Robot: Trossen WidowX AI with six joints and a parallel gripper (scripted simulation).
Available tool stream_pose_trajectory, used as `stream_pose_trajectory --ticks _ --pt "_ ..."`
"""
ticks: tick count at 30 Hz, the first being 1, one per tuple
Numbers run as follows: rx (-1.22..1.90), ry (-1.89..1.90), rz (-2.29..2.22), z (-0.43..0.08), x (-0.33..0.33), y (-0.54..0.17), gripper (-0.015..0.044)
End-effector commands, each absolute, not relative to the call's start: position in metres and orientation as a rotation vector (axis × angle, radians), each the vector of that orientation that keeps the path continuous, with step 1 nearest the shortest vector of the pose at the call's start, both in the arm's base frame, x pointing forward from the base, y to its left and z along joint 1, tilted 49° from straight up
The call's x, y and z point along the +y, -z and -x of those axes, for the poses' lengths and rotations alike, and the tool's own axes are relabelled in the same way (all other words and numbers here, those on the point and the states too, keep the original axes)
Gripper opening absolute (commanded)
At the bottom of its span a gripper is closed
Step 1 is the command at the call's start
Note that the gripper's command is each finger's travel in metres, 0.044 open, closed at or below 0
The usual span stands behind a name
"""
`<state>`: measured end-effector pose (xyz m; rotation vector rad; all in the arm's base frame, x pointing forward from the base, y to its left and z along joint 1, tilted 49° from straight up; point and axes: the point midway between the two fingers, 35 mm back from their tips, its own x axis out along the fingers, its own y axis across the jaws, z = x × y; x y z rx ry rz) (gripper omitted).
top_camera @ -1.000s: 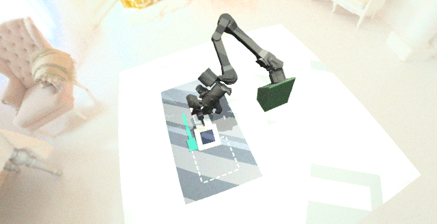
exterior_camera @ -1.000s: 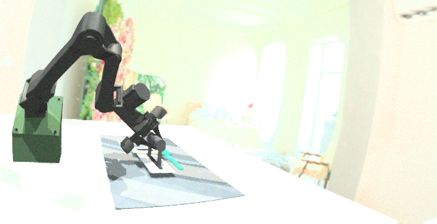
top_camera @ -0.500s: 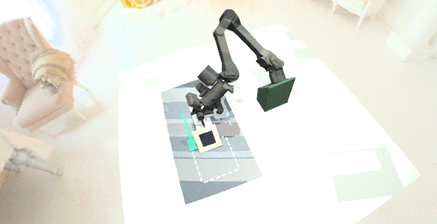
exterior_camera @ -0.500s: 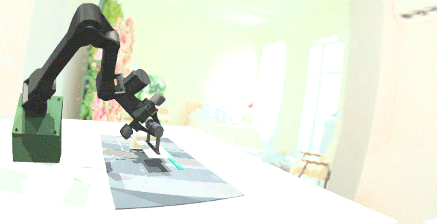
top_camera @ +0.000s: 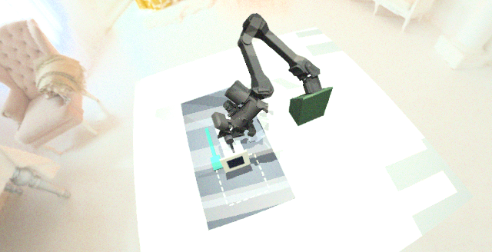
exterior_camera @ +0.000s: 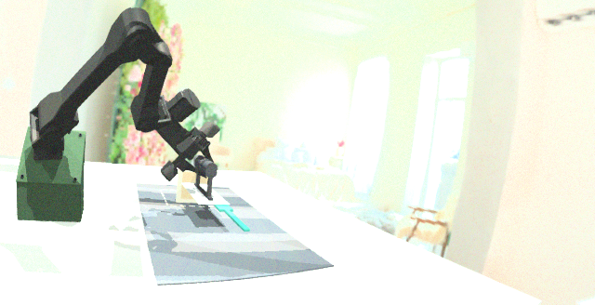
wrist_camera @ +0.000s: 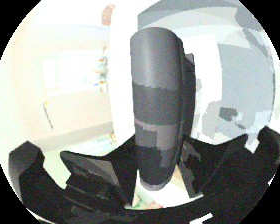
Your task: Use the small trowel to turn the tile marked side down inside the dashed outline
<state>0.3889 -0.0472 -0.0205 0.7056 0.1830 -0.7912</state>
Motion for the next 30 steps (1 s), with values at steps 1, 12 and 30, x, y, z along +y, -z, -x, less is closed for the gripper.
stream_pose_trajectory --ticks 1,12,30 --pt "0.173 0.78 -0.714 -0.394 -0.038 0.028 0.0" --pt "0.173 0.78 -0.714 -0.395 -0.04 0.017 0.0" --pt "0.173 0.78 -0.713 -0.389 -0.053 -0.033 0.0"
